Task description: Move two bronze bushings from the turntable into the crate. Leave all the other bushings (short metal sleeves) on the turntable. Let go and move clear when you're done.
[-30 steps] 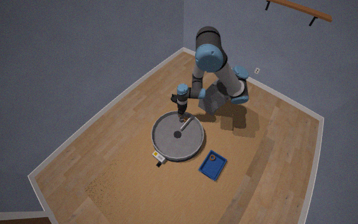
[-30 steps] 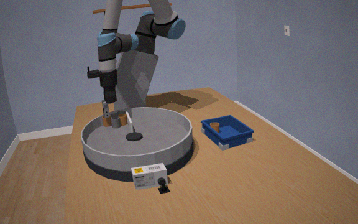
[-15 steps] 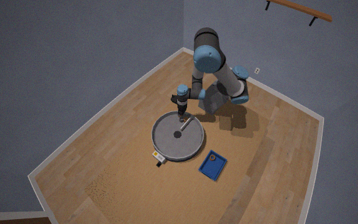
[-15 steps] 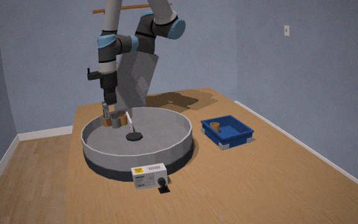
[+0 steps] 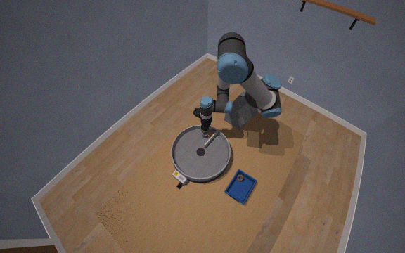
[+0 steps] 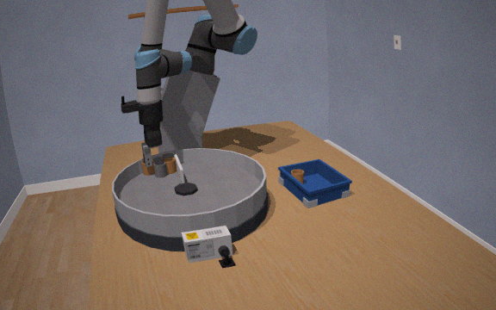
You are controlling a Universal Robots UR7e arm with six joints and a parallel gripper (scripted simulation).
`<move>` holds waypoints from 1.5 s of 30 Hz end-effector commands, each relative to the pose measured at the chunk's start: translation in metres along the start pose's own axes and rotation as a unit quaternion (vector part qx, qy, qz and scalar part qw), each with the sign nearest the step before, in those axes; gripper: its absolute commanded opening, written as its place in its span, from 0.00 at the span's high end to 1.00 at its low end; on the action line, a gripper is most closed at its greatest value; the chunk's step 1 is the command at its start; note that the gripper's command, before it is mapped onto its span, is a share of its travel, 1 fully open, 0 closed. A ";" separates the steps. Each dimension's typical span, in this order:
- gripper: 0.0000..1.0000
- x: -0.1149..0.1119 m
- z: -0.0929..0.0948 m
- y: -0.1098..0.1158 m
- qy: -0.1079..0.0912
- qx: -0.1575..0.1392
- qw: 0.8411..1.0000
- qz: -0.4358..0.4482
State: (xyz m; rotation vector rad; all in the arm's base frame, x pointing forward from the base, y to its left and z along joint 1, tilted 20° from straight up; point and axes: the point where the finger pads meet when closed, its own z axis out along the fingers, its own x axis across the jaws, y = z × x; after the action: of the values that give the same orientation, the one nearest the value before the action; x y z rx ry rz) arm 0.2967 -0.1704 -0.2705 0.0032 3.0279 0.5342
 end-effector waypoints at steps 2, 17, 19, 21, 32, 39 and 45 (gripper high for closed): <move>0.55 0.000 0.000 0.000 0.000 0.001 1.000 0.000; 0.55 0.000 0.007 0.000 0.000 0.001 1.000 0.000; 0.55 0.000 0.007 0.000 0.000 0.001 1.000 0.000; 0.55 0.000 0.007 0.000 0.000 0.001 1.000 0.000; 0.55 0.000 0.014 0.000 0.000 0.001 1.000 0.000; 0.55 0.000 0.014 0.000 0.000 0.001 1.000 0.000; 0.55 -0.003 0.014 0.000 0.000 0.001 1.000 0.000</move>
State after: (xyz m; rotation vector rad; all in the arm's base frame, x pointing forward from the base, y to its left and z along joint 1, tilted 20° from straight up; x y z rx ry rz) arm 0.2983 -0.1656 -0.2839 0.0033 3.0278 0.5339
